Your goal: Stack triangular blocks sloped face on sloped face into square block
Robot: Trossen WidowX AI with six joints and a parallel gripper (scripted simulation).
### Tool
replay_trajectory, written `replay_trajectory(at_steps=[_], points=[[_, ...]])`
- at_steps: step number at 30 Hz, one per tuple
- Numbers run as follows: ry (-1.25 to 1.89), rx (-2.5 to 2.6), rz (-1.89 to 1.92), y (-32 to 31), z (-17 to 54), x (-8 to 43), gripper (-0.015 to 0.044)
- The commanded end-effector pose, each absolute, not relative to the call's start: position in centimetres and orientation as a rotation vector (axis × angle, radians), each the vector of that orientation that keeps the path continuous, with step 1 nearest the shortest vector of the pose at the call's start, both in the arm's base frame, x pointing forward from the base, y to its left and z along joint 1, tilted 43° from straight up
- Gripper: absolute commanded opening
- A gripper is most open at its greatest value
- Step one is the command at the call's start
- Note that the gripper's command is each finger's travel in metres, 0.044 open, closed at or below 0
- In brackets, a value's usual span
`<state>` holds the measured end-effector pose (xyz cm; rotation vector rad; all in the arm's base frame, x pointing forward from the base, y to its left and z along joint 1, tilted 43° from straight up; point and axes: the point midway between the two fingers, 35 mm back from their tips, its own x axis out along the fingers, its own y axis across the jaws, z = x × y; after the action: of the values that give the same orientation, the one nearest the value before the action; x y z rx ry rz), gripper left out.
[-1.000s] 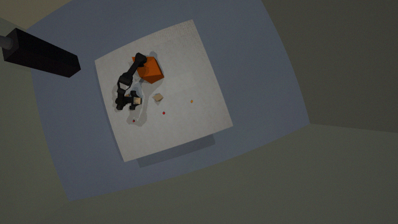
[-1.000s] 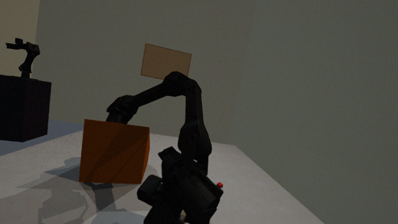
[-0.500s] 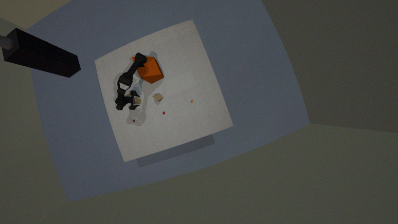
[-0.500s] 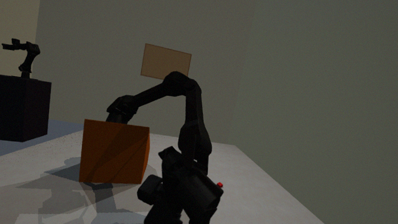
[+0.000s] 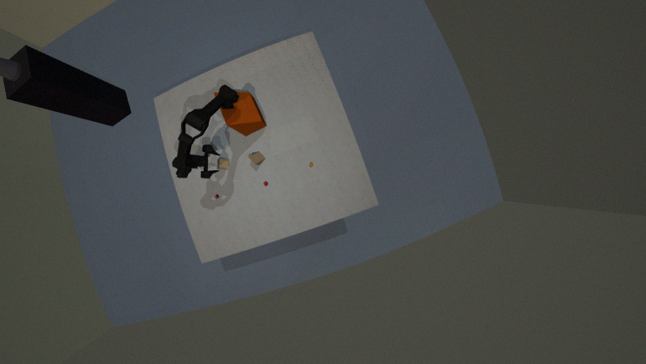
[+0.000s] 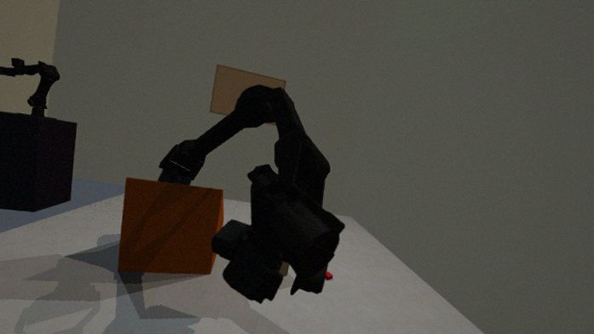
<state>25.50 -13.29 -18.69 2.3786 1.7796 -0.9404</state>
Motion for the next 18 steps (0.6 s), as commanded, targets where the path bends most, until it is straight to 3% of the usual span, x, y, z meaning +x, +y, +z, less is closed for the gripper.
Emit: replay_trajectory(at_steps=[1, 5, 10, 18], points=[[1.778, 2.364, -0.933, -14.6, -17.2, 25.5, 0.044], [1.761, 2.315, -0.987, -14.4, -17.5, 26.0, 0.044], [1.782, 1.846, -1.403, -10.4, -18.8, 26.1, 0.044], [1.29, 1.291, -1.736, -6.4, -18.9, 27.7, 0.044]])
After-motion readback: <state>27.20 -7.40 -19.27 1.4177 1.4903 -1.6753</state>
